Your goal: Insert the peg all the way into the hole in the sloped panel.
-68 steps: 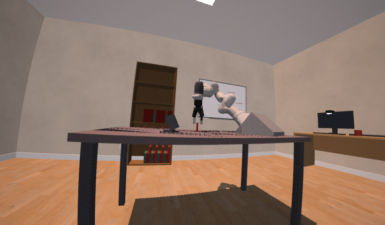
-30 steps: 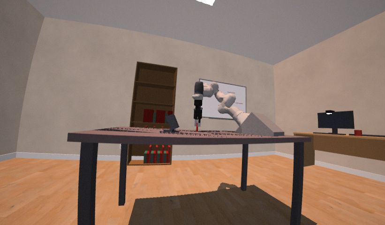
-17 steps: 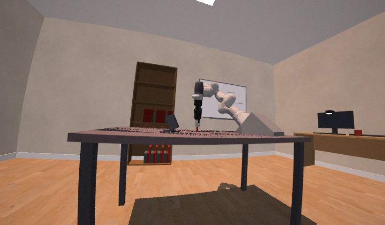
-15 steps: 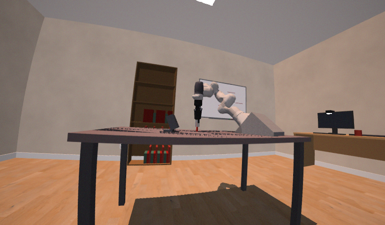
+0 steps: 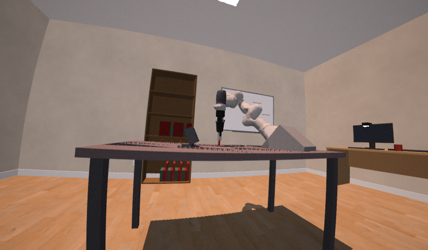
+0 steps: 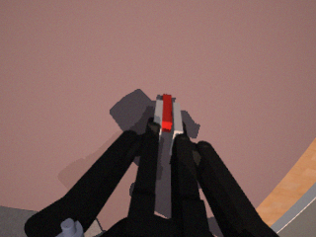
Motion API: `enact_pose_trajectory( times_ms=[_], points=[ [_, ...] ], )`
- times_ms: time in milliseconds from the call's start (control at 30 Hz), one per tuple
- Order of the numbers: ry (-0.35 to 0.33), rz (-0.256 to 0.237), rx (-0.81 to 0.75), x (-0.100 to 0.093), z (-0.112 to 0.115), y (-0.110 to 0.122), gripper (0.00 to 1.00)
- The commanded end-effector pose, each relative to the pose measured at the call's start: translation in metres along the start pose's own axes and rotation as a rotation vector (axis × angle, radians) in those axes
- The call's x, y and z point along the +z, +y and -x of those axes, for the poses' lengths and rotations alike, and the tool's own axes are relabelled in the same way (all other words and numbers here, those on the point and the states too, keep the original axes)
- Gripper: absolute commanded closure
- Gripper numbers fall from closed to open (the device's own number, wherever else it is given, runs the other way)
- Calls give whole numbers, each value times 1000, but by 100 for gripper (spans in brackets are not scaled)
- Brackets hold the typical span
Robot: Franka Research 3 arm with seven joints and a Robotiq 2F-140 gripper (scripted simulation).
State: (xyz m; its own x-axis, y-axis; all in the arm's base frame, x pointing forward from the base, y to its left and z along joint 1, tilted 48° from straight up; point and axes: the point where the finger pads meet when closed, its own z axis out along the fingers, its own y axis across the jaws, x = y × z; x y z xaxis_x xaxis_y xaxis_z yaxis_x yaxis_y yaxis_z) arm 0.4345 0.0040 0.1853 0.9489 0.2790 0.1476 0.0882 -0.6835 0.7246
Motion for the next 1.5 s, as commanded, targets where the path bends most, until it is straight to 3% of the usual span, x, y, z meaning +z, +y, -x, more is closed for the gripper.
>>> enact_pose_trajectory(
  times_ms=[0,133,433,500,700,767,1267,1333,1467],
  points=[
    [4,-1,3,-20,-1,0,100],
    [5,-2,4,-48,-1,0,100],
    [5,-2,4,-72,0,0,100],
    [27,0,6,-64,-7,-3,100],
    [50,83,-67,-56,-8,-1,100],
    [50,83,-67,-56,-8,-1,100],
    [117,287,-250,-42,-17,2,100],
    [117,287,-250,-42,-17,2,100],
    [138,340,-299,-40,-20,2,100]
  ],
)
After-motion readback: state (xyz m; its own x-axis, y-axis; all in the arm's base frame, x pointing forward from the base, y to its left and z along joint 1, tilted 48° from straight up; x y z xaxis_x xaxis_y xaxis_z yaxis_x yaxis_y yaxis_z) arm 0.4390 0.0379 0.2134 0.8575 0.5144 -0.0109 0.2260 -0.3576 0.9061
